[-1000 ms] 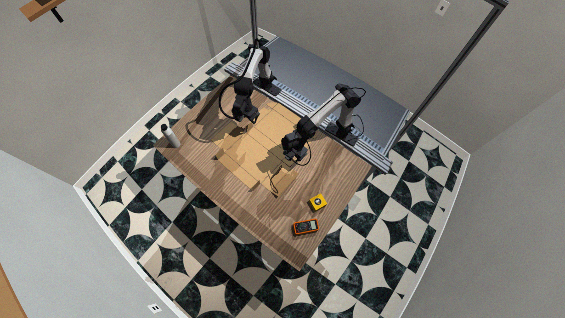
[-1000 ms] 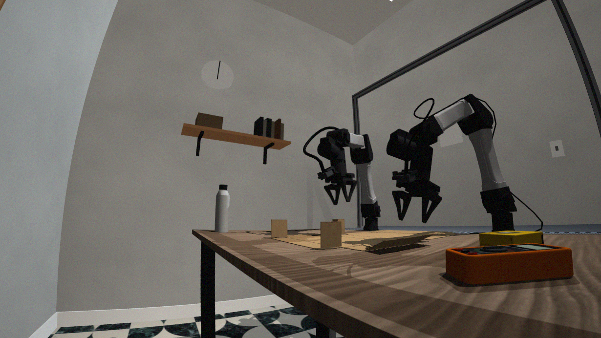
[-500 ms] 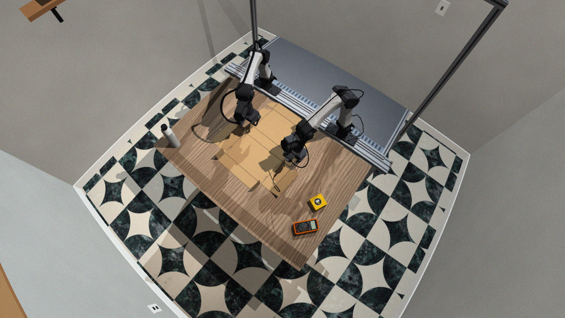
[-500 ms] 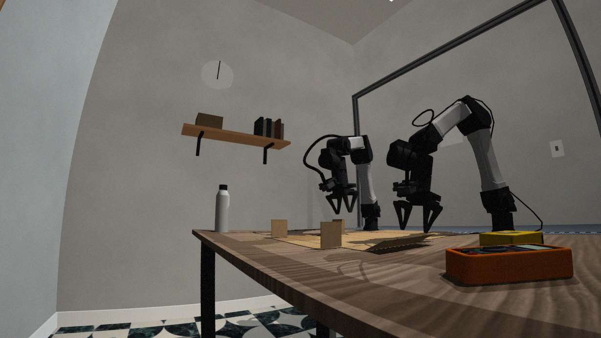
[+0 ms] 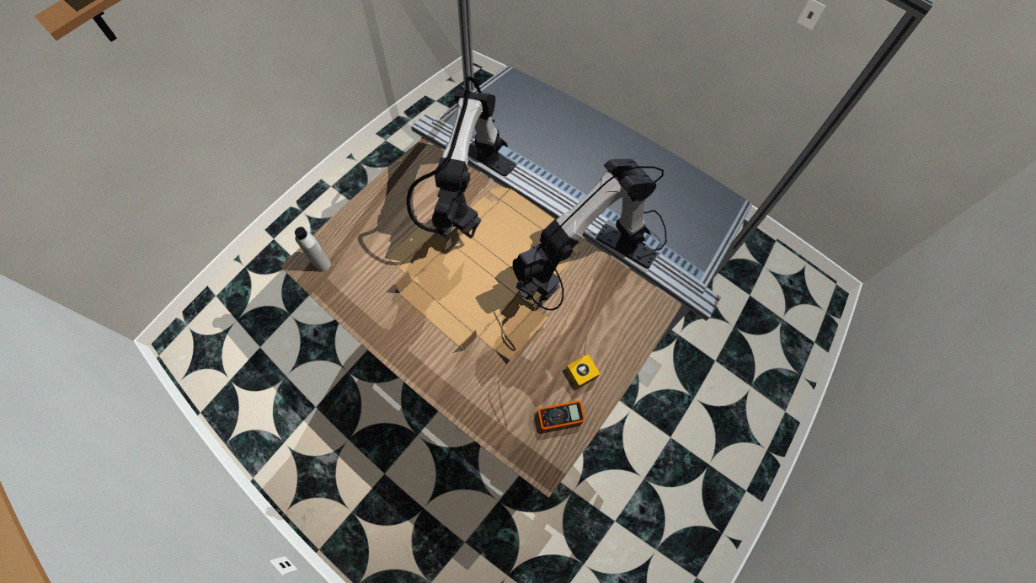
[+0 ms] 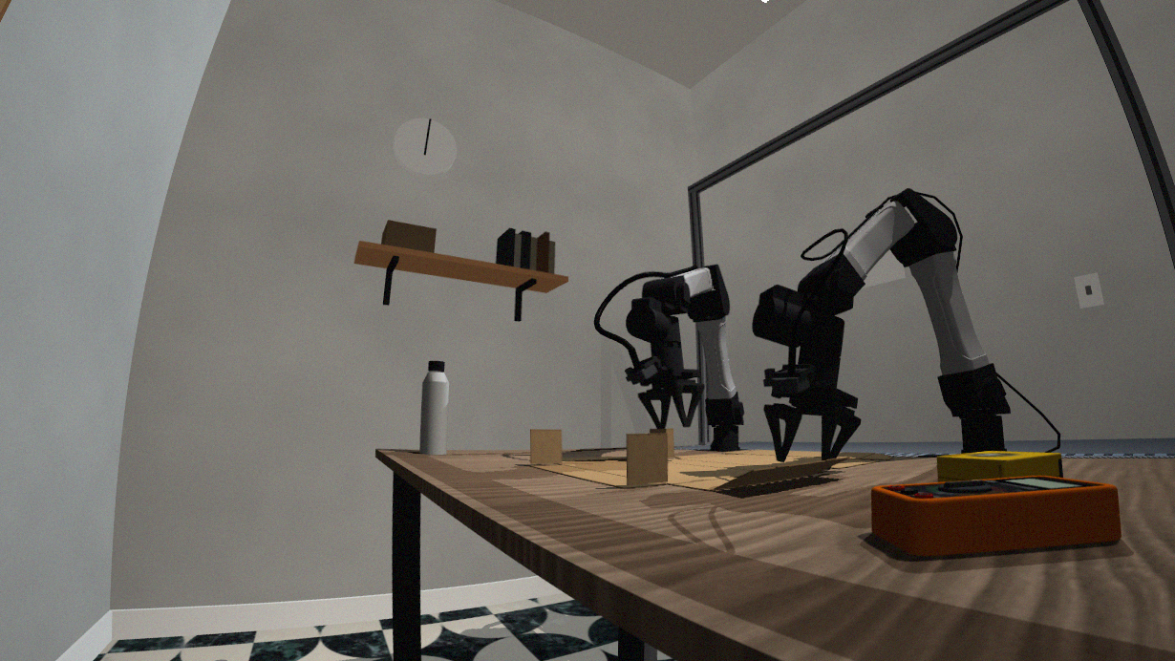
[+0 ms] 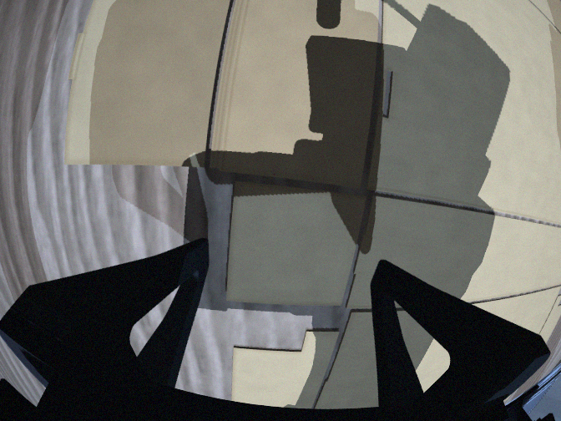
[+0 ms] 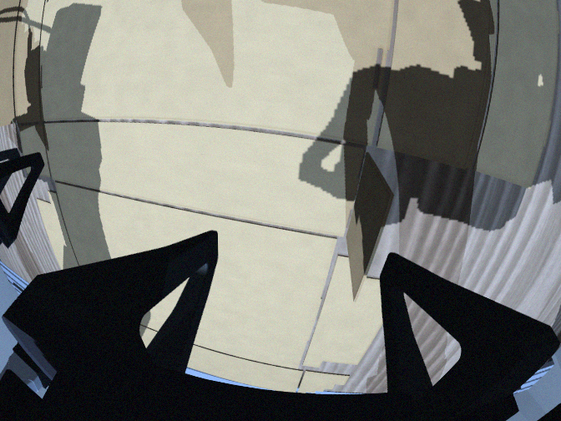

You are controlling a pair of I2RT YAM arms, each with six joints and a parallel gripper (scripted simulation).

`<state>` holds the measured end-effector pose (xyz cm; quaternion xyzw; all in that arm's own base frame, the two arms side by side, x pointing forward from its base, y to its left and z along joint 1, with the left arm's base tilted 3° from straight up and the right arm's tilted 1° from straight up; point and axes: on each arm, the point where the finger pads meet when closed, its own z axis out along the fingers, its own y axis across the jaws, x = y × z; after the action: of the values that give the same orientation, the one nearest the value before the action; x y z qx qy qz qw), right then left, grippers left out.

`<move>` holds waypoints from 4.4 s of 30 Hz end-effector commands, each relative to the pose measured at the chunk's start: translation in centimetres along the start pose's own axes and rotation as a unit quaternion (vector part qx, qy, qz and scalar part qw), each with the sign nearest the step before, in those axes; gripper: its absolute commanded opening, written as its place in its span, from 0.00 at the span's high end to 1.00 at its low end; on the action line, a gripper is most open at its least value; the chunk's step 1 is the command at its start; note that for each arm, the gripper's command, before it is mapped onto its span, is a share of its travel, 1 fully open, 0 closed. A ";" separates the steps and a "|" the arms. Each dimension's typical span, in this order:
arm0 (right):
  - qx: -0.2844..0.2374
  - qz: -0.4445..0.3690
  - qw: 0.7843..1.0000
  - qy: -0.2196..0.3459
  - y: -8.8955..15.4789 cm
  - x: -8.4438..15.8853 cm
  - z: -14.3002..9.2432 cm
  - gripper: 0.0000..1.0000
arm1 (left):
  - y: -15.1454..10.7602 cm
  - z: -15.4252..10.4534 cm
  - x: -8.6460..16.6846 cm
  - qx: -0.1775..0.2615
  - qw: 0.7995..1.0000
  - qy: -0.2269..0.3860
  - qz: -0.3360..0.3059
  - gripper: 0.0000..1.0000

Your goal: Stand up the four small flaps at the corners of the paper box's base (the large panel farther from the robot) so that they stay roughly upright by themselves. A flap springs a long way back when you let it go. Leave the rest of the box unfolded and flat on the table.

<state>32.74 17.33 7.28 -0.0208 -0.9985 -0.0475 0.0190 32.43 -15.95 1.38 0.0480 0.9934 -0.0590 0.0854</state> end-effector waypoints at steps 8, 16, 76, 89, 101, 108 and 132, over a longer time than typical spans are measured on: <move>0.001 -0.002 0.999 -0.033 -2.0 -1.1 0.5 0.24 | -0.2 0.6 -1.1 0.001 1.000 -0.023 -0.001 0.24; 0.032 -0.001 0.999 -0.035 -5.5 -1.3 2.7 0.24 | -0.2 0.5 -1.1 0.002 1.000 -0.026 -0.001 0.24; 0.114 0.010 0.993 -0.018 -5.7 -1.4 5.3 0.24 | -1.9 0.5 -2.2 0.011 0.999 -0.040 0.001 0.24; 0.114 0.010 0.993 -0.018 -5.7 -1.4 5.3 0.24 | -2.3 -0.3 -2.5 0.014 0.999 -0.044 -0.001 0.24; 0.114 0.010 0.993 -0.018 -5.7 -1.4 5.3 0.24 | -2.6 -2.7 -2.6 0.016 0.999 -0.049 0.000 0.24; 0.114 0.010 0.993 -0.018 -5.7 -1.4 5.3 0.24 | -2.7 -3.1 -2.6 0.016 0.999 -0.049 0.000 0.24; 0.114 0.010 0.993 -0.018 -5.7 -1.4 5.3 0.24 | -4.1 -3.7 -2.6 0.001 0.999 -0.033 -0.001 0.24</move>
<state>32.97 12.37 2.04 -0.0197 -0.9982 0.0560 0.0104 33.16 -19.29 4.68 0.0505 0.9904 -0.0653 0.1112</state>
